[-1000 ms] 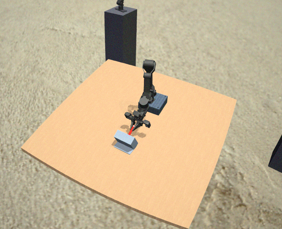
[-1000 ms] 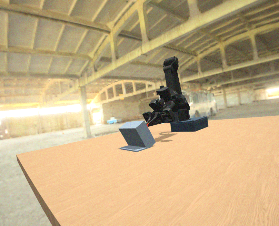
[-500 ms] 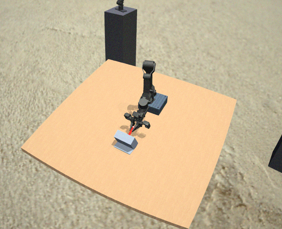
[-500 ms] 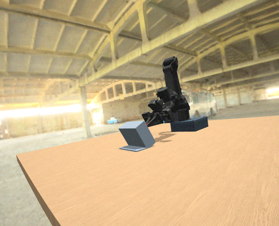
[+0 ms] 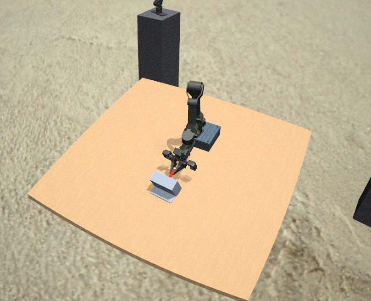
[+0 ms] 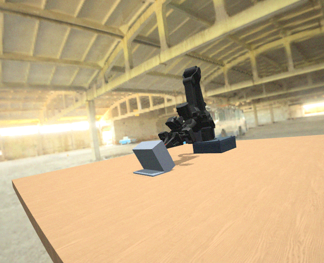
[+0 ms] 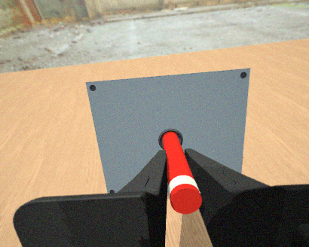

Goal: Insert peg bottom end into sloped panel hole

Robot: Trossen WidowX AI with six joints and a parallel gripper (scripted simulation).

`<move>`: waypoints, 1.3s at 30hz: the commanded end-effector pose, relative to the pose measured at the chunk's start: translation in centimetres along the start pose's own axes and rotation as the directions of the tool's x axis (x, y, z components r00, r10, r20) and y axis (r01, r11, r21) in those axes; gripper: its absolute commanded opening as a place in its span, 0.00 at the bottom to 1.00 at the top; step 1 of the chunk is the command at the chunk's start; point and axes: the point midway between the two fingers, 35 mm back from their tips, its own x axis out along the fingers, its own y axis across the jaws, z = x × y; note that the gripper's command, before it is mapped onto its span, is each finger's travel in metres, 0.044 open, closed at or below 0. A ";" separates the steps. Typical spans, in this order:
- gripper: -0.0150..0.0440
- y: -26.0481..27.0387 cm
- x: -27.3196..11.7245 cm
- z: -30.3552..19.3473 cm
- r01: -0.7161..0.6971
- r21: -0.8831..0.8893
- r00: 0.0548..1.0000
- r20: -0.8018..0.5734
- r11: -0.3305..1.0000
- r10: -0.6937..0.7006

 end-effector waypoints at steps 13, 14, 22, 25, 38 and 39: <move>0.25 0.1 1.1 -0.1 -0.003 -0.005 1.000 -0.002 1.000 0.003; 0.25 0.1 1.1 -0.1 -0.003 -0.005 1.000 -0.002 1.000 0.003; 0.25 0.1 1.5 -0.1 -0.003 -0.005 1.000 -0.002 1.000 0.003; 0.25 0.1 1.6 -0.1 -0.003 -0.005 1.000 -0.002 1.000 0.003; 0.34 0.0 1.4 0.1 0.000 0.000 1.000 0.002 1.000 0.000; 0.39 0.0 1.4 0.1 0.000 0.000 1.000 0.002 1.000 0.000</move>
